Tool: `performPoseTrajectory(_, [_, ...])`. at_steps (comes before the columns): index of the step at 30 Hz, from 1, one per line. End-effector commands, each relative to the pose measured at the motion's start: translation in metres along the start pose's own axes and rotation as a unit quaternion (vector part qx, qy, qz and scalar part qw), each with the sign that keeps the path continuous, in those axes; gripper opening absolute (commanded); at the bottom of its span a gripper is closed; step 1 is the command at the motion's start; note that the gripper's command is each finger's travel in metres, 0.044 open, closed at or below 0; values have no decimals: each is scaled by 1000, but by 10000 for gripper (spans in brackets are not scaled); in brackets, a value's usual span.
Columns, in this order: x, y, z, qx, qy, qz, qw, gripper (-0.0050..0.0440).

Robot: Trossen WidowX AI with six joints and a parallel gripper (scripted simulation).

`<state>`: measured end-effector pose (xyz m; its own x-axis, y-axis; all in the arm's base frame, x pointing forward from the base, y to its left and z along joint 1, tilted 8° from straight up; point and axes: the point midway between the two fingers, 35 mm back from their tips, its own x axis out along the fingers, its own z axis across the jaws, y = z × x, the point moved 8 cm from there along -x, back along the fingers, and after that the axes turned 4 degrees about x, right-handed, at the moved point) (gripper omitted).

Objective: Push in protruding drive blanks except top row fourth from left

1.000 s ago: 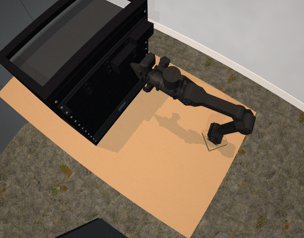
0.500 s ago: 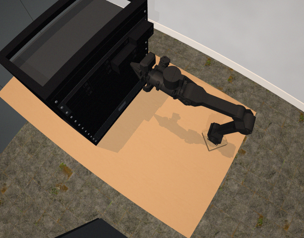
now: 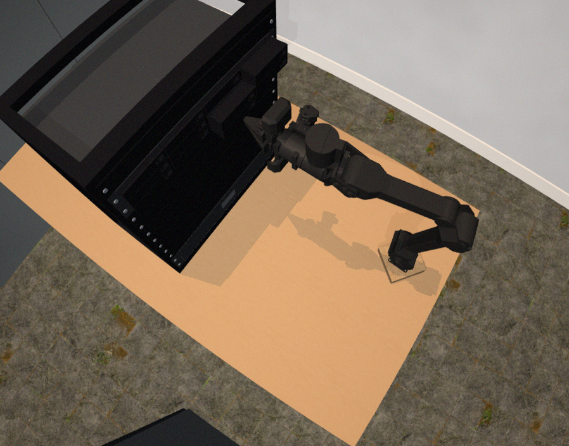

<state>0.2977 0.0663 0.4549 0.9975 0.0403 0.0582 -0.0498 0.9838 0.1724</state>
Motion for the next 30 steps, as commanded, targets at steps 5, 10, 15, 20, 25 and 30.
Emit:
performPoseTrajectory(5, [-5,1,9,4,-13,5,1000,0])
performPoseTrajectory(10, [-5,1,9,4,-13,5,1000,0])
performPoseTrajectory(15, [-5,2,10,4,-13,5,1000,0])
performPoseTrajectory(20, [-5,3,10,4,-13,5,1000,0])
performPoseTrajectory(25, [-5,3,10,4,-13,5,1000,0])
performPoseTrajectory(30, [-5,3,10,4,-13,5,1000,0])
